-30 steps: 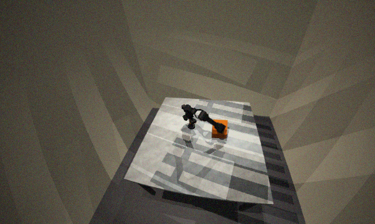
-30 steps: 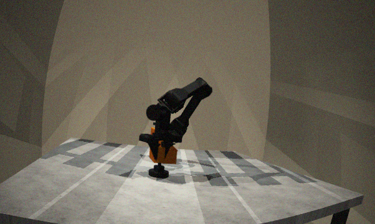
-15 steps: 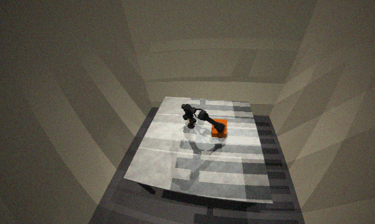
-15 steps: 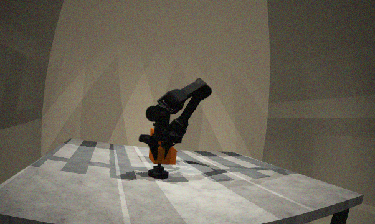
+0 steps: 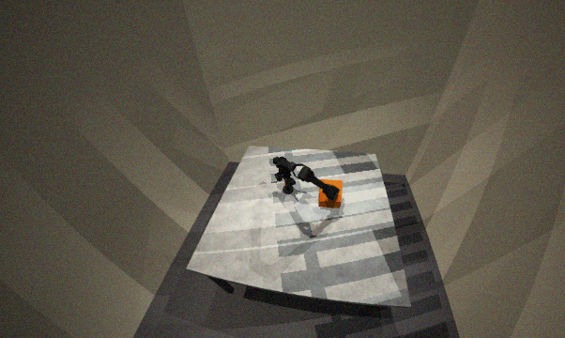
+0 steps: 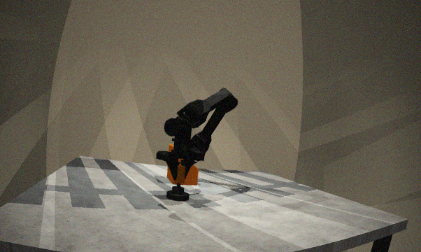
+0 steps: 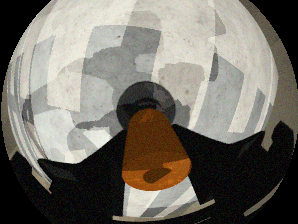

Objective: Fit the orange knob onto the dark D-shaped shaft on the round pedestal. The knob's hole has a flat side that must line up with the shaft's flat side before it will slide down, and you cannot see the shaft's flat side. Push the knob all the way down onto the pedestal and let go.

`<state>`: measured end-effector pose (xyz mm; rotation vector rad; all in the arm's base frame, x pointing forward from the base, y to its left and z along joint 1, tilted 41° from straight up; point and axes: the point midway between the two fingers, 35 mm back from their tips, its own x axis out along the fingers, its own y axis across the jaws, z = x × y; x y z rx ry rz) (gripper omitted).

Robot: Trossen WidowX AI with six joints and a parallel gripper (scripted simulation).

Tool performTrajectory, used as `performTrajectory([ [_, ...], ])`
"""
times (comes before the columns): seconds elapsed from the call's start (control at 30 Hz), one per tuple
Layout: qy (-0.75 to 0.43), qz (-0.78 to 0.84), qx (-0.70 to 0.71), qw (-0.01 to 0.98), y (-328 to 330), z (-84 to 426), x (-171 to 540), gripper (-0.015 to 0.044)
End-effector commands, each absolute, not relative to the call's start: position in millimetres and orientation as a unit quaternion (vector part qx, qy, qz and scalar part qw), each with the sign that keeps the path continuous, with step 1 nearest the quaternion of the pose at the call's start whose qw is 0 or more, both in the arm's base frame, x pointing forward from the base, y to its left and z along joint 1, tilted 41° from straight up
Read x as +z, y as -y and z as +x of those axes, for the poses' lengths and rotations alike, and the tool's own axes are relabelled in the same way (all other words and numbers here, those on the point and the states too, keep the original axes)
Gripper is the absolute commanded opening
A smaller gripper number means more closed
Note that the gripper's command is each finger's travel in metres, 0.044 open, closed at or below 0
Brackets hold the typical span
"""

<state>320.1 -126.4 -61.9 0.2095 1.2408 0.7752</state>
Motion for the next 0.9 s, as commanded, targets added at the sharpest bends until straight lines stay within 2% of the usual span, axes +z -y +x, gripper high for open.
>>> performTrajectory([
  [0.0,-0.563,0.094,0.355,0.741,127.2,322.1,-63.7,0.0000],
  [0.87,-0.563,0.094,0.355,0.740,125.5,318.3,-60.7,0.0000],
])
